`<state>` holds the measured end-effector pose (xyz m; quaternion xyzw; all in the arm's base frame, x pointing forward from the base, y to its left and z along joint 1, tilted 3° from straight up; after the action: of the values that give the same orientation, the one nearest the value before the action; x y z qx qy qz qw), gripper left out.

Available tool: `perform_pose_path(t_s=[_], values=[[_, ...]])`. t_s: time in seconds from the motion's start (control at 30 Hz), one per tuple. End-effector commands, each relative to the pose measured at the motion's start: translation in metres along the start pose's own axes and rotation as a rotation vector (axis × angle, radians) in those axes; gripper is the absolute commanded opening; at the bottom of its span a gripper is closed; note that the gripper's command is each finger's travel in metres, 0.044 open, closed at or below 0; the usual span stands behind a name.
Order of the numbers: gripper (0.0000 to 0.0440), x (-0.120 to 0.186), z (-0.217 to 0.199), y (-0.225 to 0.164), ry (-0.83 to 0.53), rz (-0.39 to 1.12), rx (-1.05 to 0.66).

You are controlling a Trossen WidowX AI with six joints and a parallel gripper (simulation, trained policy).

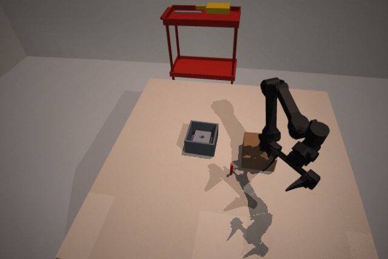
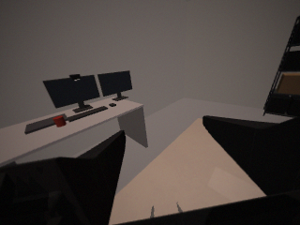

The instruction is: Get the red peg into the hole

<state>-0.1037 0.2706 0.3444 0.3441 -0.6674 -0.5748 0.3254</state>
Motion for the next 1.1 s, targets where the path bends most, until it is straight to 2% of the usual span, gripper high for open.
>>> perform_pose_path(t_s=[0.0,0.27,0.53,0.77,1.07], values=[[0.0422,-0.020,-0.010,-0.001,-0.001,0.027,-0.034],[0.0408,-0.074,-0.057,-0.017,-0.040,0.163,-0.145],[0.0400,-0.107,-0.115,-0.037,-0.119,0.325,-0.309],[0.0397,-0.118,-0.166,-0.056,-0.223,0.466,-0.485],[0.0398,-0.112,-0.218,-0.083,-0.388,0.630,-0.710]])
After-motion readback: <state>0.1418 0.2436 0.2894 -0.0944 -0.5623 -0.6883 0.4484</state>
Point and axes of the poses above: the point midway between the two fingers, 35 mm back from their tips, its own x axis back along the fingers, its own z axis across the jaws, y = z × x, the point moved 10 cm from there along x, back along the fingers, and after that the axes turned 5 degrees about x, right-handed, at the moved point
